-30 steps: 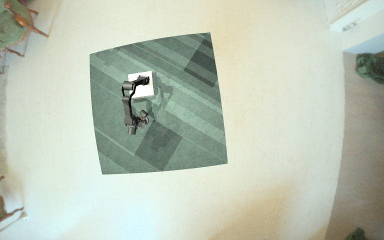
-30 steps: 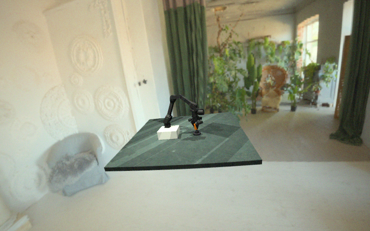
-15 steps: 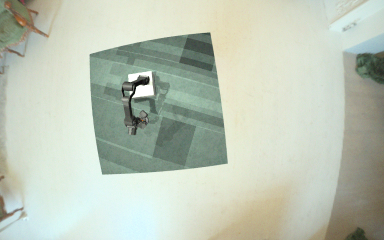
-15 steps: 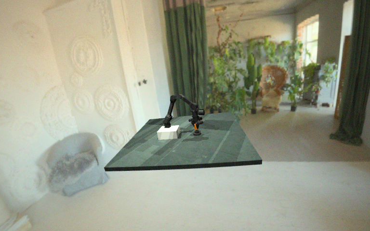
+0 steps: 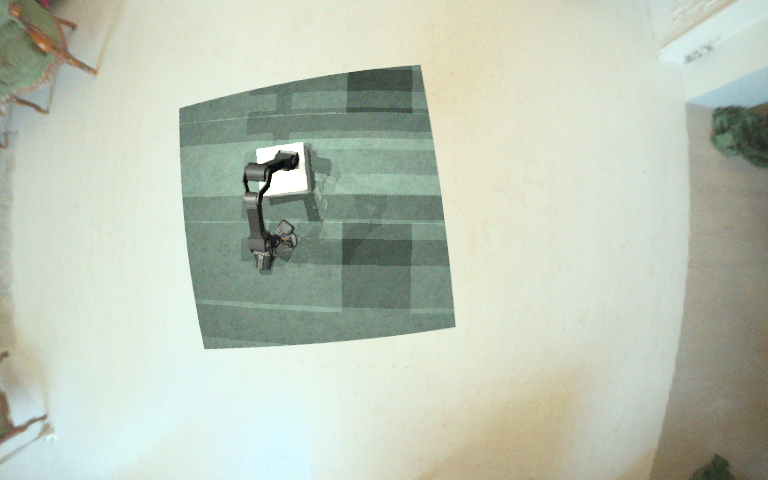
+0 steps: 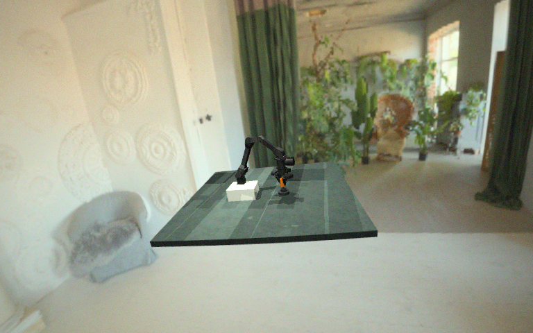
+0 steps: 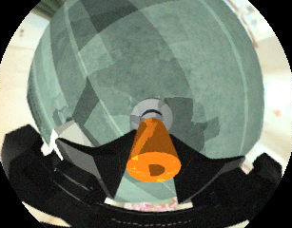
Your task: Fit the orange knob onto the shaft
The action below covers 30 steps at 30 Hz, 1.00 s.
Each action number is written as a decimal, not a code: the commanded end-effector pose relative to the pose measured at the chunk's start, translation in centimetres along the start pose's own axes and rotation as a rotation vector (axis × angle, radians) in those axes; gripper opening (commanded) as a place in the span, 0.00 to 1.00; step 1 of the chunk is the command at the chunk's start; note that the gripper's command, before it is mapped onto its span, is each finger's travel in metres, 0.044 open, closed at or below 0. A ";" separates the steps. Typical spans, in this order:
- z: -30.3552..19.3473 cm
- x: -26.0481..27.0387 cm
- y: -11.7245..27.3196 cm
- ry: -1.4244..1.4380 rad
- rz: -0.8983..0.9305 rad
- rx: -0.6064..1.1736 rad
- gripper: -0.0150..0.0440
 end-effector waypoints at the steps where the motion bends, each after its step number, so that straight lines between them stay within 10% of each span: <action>1: -0.1 0.1 0.3 0.134 -0.002 -0.006 0.25; 30: 0.1 0.0 -0.4 0.145 -0.002 -0.006 0.25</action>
Point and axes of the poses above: the point midway between the two fingers, 35 mm back from their tips, its own y axis back along the fingers, its own x axis across the jaws, z = x × y, the point moved 5 cm from there along y, back along the fingers, and after that the axes turned 15 degrees about -y, right-handed, at the moved point
